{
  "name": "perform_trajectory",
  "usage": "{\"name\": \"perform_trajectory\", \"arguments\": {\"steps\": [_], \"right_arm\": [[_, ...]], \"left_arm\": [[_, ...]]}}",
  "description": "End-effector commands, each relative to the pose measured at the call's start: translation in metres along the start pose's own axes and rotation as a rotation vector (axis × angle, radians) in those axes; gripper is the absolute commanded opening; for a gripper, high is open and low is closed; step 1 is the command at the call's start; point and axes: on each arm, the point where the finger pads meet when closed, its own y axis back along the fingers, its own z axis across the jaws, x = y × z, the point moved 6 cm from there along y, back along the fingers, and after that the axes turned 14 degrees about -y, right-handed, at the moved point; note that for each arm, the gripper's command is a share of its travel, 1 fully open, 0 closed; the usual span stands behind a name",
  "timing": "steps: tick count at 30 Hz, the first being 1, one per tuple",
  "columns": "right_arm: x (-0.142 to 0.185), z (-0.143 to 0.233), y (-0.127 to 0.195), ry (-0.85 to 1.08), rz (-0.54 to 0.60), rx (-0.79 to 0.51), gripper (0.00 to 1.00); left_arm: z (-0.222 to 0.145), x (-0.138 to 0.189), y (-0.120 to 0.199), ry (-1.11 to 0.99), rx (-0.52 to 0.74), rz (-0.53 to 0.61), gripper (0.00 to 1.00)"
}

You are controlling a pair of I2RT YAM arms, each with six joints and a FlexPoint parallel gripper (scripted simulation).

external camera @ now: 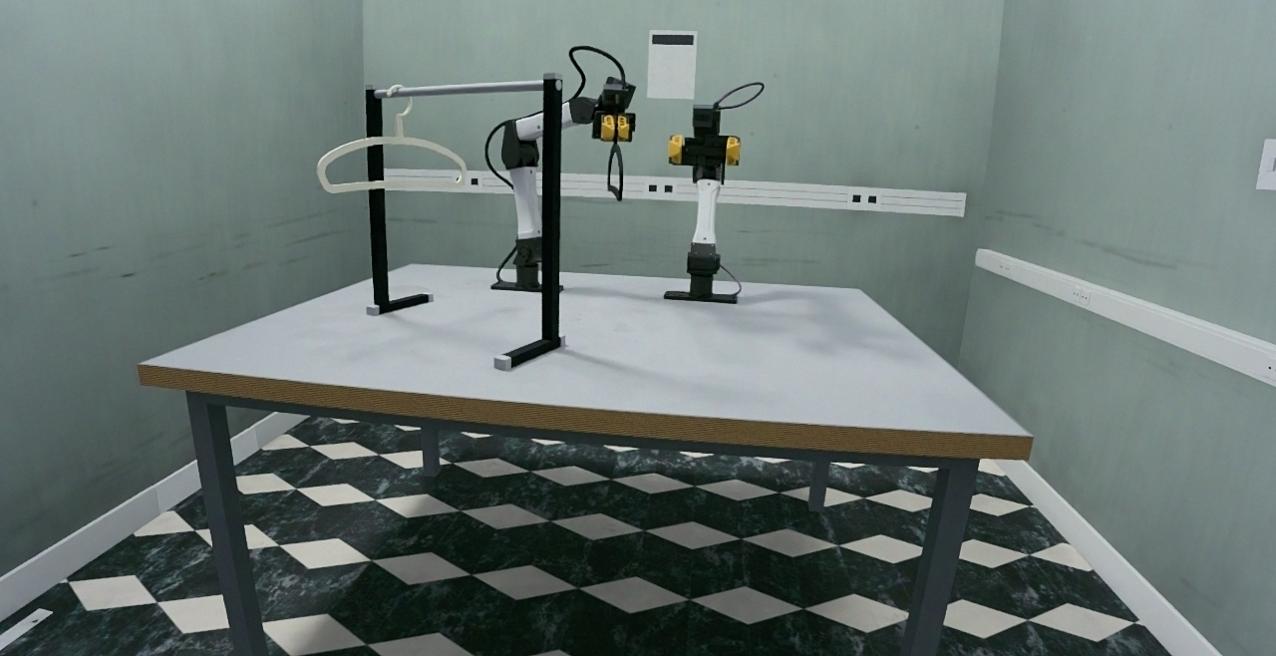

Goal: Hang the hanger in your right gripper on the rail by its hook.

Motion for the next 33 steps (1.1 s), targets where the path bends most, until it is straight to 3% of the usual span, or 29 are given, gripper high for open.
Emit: {"name": "perform_trajectory", "arguments": {"steps": [1,23,33], "right_arm": [[-0.005,-0.001,0.002,-0.013,-0.01,-0.005,0.0],[-0.005,-0.001,0.002,-0.012,-0.01,-0.004,0.0],[0.013,-0.049,0.001,-0.143,-0.033,0.23,0.0]], "left_arm": [[0.001,-0.005,0.001,0.002,-0.002,-0.015,1.0],[0.001,-0.005,0.001,0.002,-0.002,-0.015,1.0],[-0.021,-0.017,0.03,0.038,0.089,0.095,1.0]]}}
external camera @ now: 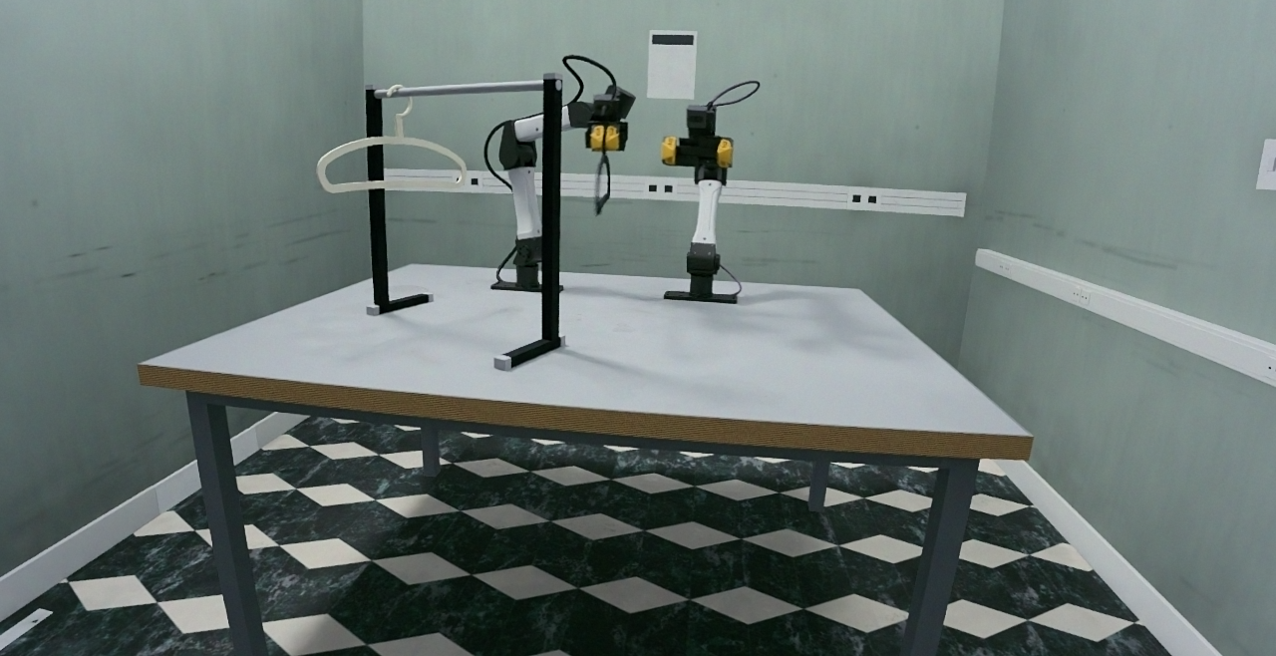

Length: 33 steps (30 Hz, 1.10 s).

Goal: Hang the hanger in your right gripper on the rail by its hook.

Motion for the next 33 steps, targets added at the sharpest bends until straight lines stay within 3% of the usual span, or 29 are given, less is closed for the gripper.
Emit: {"name": "perform_trajectory", "arguments": {"steps": [1,8,16,33], "right_arm": [[-0.007,-0.022,0.002,-0.095,-0.034,0.102,0.0],[0.003,-0.075,-0.007,-0.111,-0.134,0.355,0.0],[0.006,-0.091,-0.012,-0.091,-0.161,0.427,0.0],[-0.017,-0.083,-0.007,-0.094,-0.162,0.426,0.0]], "left_arm": [[-0.006,-0.014,0.019,0.023,0.024,0.032,1.0],[-0.044,-0.056,0.109,0.021,0.266,0.058,1.0],[-0.046,-0.088,0.195,-0.039,0.501,-0.108,1.0],[-0.032,-0.09,0.258,-0.069,0.71,-0.191,1.0]]}}
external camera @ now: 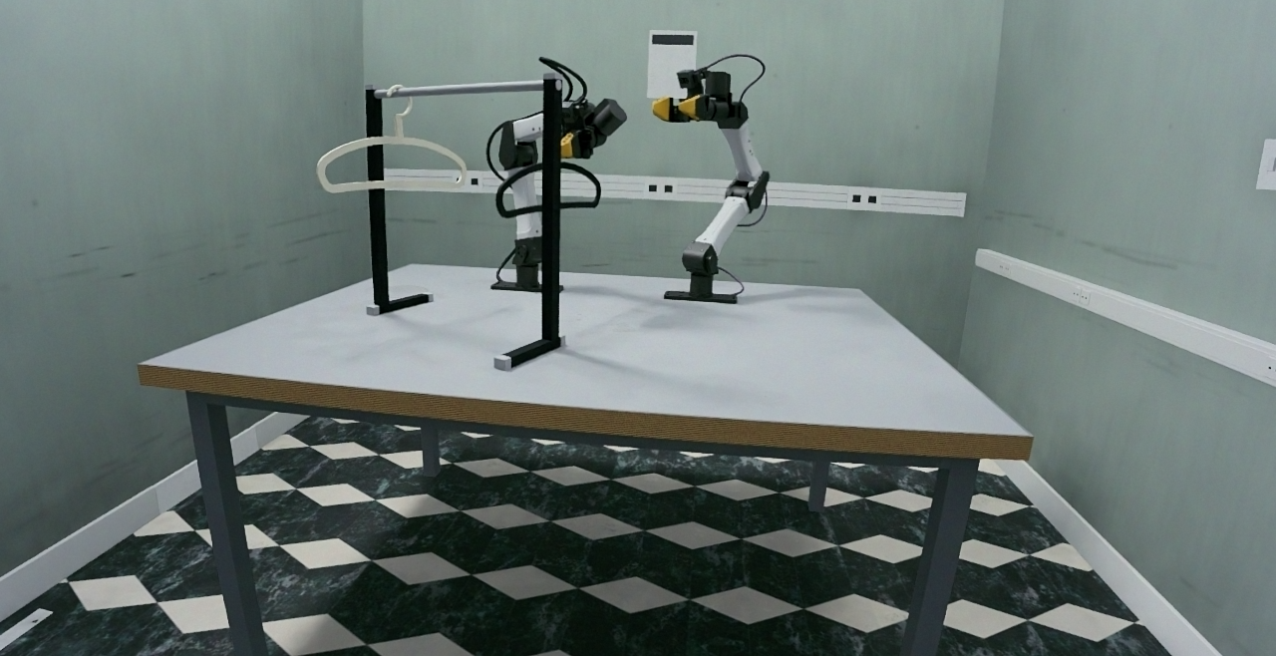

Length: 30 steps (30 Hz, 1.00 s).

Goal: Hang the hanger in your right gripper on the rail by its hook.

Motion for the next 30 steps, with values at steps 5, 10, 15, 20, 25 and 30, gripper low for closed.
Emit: {"name": "perform_trajectory", "arguments": {"steps": [5,10,15,20,25,30], "right_arm": [[-0.012,0.001,0.002,-0.025,-0.023,0.016,0.0],[-0.016,-0.004,0.004,-0.03,-0.045,0.025,0.0],[-0.026,-0.013,0.002,-0.039,-0.07,0.044,0.0],[-0.031,-0.016,-0.001,-0.056,-0.08,0.05,0.0],[-0.048,-0.035,-0.011,-0.066,-0.138,0.109,0.0],[-0.071,-0.058,-0.032,-0.097,-0.139,0.138,0.0]], "left_arm": [[-0.007,0.01,0.026,-0.03,0.122,0.03,1.0],[-0.007,0.011,0.03,-0.032,0.138,0.033,1.0],[-0.008,0.012,0.029,-0.033,0.139,0.038,1.0],[-0.008,0.012,0.029,-0.033,0.139,0.038,1.0],[-0.008,0.012,0.029,-0.033,0.139,0.038,1.0],[-0.008,0.012,0.029,-0.033,0.139,0.038,1.0]]}}
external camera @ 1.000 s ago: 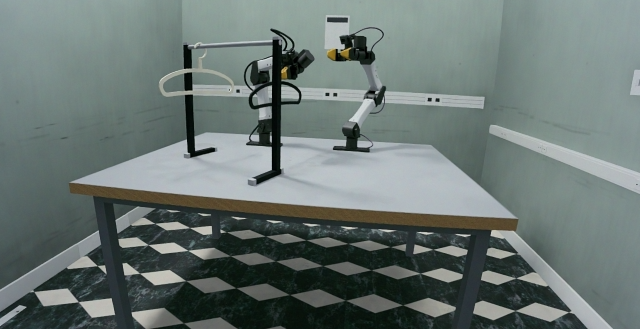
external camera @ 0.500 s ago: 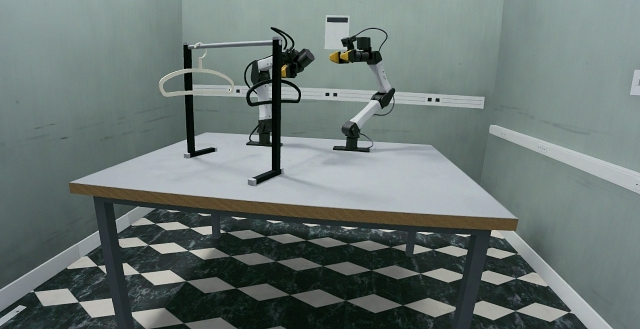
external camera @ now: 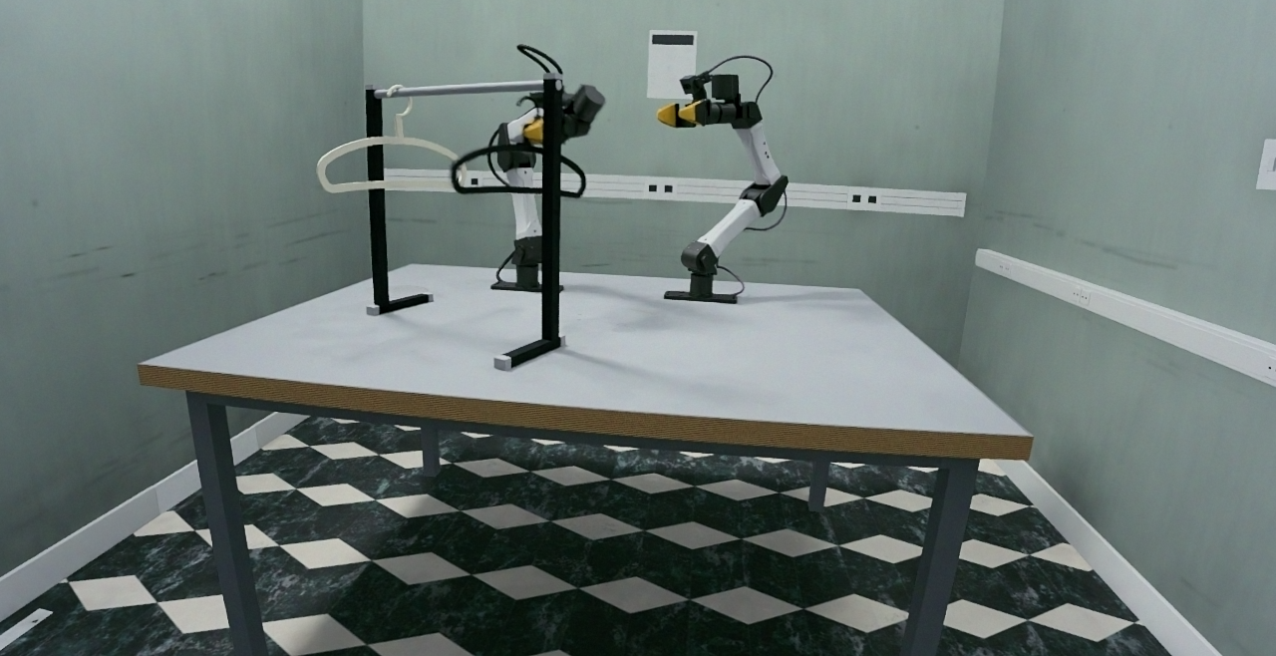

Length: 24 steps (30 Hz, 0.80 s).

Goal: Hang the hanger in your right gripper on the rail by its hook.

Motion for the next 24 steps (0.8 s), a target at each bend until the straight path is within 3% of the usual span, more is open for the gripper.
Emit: {"name": "perform_trajectory", "arguments": {"steps": [1,12,20,24], "right_arm": [[-0.026,-0.013,-0.021,-0.041,-0.03,-0.02,0.0],[-0.069,-0.037,-0.085,-0.054,-0.033,-0.021,0.0],[-0.092,-0.052,-0.137,-0.003,-0.01,-0.058,0.0],[-0.099,-0.052,-0.144,0.005,0.001,-0.086,0.0]], "left_arm": [[0.0,0.002,0.007,-0.006,-0.002,0.003,1.0],[0.0,0.003,0.002,-0.006,-0.003,0.017,1.0],[0.002,-0.025,0.004,0.004,0.007,-0.14,1.0],[0.003,-0.031,0.005,0.006,0.007,-0.174,1.0]]}}
